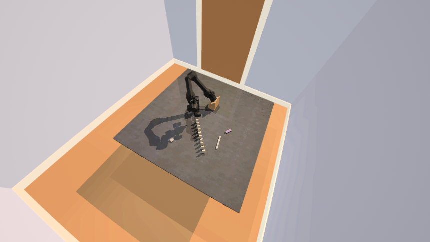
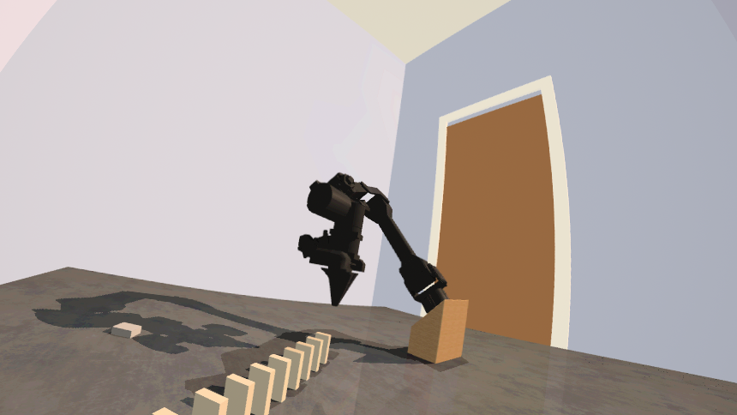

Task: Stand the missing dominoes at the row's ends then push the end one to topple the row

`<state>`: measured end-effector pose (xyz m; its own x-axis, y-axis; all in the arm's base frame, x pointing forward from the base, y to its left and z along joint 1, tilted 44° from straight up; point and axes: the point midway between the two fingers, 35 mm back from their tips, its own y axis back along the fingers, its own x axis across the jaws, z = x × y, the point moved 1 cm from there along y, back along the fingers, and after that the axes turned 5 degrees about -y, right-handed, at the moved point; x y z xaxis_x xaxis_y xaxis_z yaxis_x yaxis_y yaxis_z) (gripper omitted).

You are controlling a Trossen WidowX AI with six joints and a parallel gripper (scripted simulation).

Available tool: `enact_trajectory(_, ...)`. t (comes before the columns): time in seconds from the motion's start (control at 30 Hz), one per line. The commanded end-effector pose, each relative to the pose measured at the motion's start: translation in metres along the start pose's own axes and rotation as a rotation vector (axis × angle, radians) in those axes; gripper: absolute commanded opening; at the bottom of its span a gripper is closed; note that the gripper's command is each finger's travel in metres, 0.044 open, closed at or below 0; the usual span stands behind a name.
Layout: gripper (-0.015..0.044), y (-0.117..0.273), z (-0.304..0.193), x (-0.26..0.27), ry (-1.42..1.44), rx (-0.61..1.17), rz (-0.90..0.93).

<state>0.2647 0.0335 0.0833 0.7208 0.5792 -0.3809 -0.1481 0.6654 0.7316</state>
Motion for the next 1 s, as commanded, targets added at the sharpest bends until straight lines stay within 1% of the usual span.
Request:
enact_trajectory(0.0,0.0,-0.001,0.0,0.0,-0.007,-0.005,-0.002)
enact_trajectory(0.83,0.0,-0.001,0.0,0.0,-0.007,-0.005,-0.002)
enact_trajectory(0.9,0.0,-0.011,0.001,0.001,-0.007,-0.004,-0.001)
enact_trajectory(0.97,0.0,-0.042,0.001,0.002,-0.007,-0.003,0.001)
